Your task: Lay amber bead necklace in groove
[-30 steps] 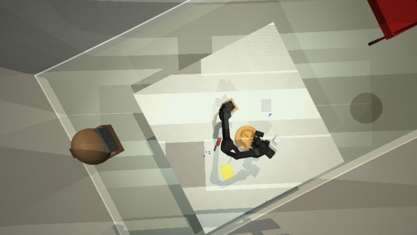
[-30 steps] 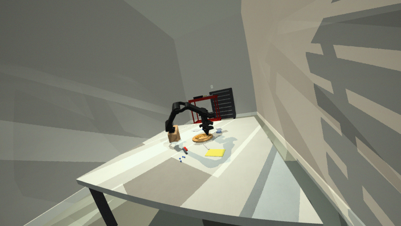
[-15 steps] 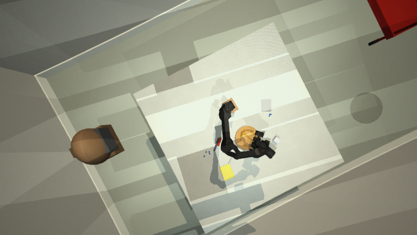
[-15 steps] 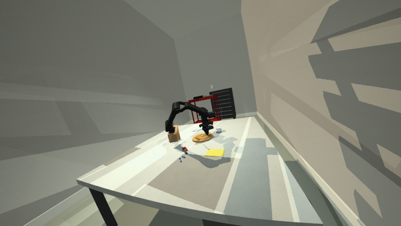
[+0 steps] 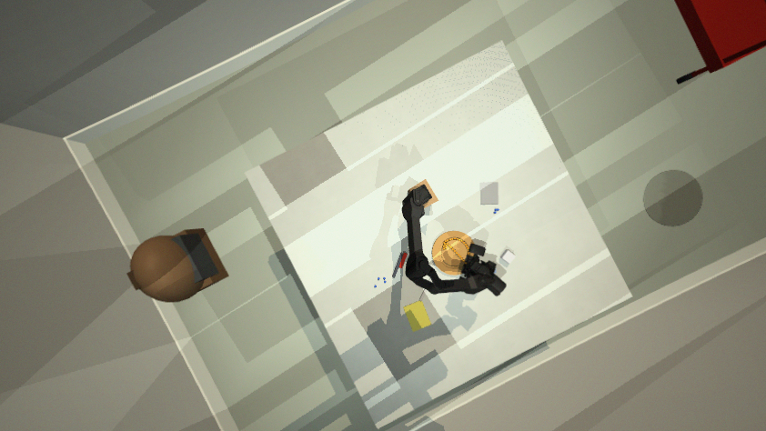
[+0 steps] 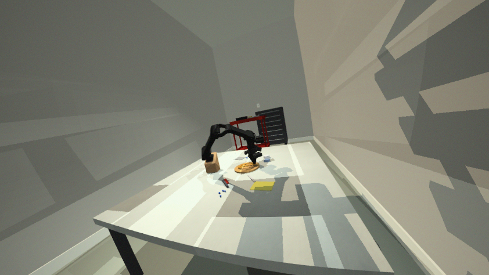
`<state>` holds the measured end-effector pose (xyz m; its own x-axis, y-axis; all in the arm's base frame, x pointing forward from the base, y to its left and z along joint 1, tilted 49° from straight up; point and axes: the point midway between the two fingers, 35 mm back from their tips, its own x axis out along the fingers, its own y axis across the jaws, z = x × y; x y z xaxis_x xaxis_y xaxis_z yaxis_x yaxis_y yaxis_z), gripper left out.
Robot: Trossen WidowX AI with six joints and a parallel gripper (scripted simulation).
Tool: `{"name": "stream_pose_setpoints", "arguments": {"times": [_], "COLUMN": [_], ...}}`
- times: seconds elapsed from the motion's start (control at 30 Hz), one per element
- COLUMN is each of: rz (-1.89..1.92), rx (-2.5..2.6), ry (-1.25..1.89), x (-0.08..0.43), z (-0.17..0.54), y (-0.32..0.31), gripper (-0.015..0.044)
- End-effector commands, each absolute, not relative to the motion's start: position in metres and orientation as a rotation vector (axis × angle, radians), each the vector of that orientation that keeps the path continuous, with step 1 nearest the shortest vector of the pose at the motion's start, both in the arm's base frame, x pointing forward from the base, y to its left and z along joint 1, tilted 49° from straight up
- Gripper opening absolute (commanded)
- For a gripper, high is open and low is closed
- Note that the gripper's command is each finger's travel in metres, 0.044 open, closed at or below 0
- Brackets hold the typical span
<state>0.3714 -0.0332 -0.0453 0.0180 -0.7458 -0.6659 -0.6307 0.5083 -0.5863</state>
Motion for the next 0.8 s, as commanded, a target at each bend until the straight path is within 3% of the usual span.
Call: {"name": "stream_pose_setpoints", "arguments": {"times": [0.0, 0.1, 0.67, 0.77], "rz": [-0.136, -0.136, -0.132, -0.136], "rx": [-1.19, -1.19, -1.185, -1.19], "ry": [1.678, 1.679, 1.682, 1.678], "x": [0.3725, 0.3725, 0.3717, 0.3716], "z": [-0.0466, -0.0489, -0.0464, -0.0444], "y": [-0.0364, -0.0392, -0.0356, -0.0333], "gripper": [0.0, 0.0, 0.044, 0.044]}}
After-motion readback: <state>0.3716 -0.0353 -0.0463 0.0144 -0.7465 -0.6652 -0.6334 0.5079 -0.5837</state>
